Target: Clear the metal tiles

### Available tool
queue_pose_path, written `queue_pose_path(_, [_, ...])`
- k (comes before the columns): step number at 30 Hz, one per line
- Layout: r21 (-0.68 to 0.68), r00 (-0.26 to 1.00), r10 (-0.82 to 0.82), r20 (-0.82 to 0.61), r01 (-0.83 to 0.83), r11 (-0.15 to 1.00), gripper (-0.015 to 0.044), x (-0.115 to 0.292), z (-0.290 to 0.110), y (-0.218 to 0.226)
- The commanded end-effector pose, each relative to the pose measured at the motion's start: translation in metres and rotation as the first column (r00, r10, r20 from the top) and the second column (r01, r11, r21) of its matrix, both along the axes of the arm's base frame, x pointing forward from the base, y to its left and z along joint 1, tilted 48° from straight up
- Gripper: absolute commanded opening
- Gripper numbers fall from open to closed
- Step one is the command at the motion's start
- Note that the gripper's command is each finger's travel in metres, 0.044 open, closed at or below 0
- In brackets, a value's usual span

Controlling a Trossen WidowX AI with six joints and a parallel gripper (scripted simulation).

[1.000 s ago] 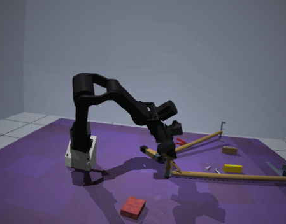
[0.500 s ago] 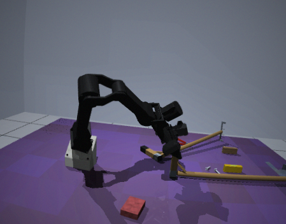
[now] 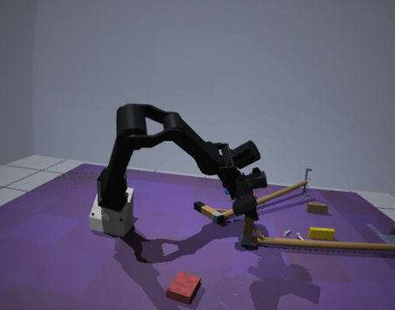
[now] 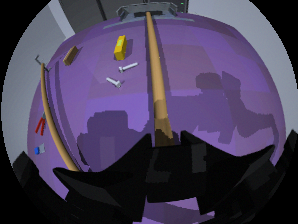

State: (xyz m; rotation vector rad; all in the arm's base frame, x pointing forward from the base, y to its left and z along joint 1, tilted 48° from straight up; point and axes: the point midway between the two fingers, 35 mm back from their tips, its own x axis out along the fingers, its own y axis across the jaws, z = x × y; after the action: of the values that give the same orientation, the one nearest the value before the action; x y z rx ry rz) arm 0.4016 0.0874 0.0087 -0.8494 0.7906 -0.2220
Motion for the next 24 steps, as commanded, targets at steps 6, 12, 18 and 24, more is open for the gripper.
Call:
queue_pose_path(6, [0.005, 1.000, 0.007, 0.005, -0.007, 1.000, 0.0000, 0.015, 0.002, 0.006])
queue_pose_path(12, [0.006, 1.000, 0.007, 0.006, -0.007, 1.000, 0.0000, 0.025, 0.002, 0.008])
queue_pose_path(18, [0.006, 1.000, 0.007, 0.006, -0.007, 1.000, 0.0000, 0.034, 0.003, 0.011])
queue_pose_path(24, [0.006, 1.000, 0.007, 0.006, -0.007, 1.000, 0.0000, 0.044, 0.003, 0.013])
